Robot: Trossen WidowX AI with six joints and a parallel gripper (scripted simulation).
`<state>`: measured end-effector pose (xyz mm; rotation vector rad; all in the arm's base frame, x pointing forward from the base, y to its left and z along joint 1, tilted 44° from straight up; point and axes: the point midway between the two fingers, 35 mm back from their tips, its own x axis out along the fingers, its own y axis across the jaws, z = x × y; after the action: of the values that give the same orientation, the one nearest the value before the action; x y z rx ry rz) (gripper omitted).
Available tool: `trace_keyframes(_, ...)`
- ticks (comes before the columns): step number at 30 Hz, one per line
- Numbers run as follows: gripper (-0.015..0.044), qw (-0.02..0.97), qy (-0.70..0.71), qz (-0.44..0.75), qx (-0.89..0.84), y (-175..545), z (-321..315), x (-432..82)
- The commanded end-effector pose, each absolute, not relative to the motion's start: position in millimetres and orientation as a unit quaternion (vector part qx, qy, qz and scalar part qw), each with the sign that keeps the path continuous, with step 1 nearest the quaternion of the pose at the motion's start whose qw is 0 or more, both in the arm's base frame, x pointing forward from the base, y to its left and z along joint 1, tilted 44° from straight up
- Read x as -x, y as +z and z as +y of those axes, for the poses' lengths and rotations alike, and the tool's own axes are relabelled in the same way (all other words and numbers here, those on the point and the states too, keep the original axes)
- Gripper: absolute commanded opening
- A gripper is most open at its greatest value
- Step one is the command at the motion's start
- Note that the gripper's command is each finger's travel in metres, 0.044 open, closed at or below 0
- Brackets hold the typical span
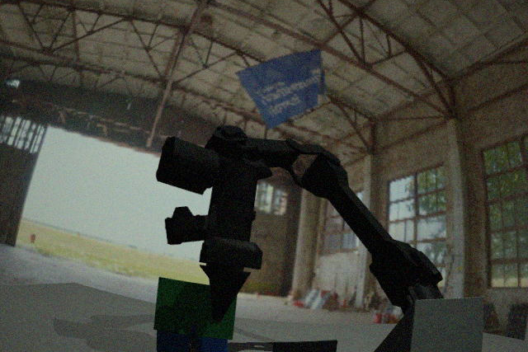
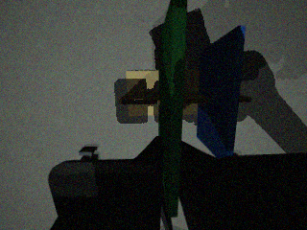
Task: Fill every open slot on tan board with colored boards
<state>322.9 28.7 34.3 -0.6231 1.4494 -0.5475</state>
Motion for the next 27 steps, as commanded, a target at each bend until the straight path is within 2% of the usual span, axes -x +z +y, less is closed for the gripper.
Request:
trace_keyframes(1, 0.0, 0.669, -0.243, 0.645, 0.28, 31.8, 26.2, -321.3)
trace_keyframes(27, 0.0, 0.669, -0.243, 0.644, 0.28, 22.4, 17.2, -322.1)
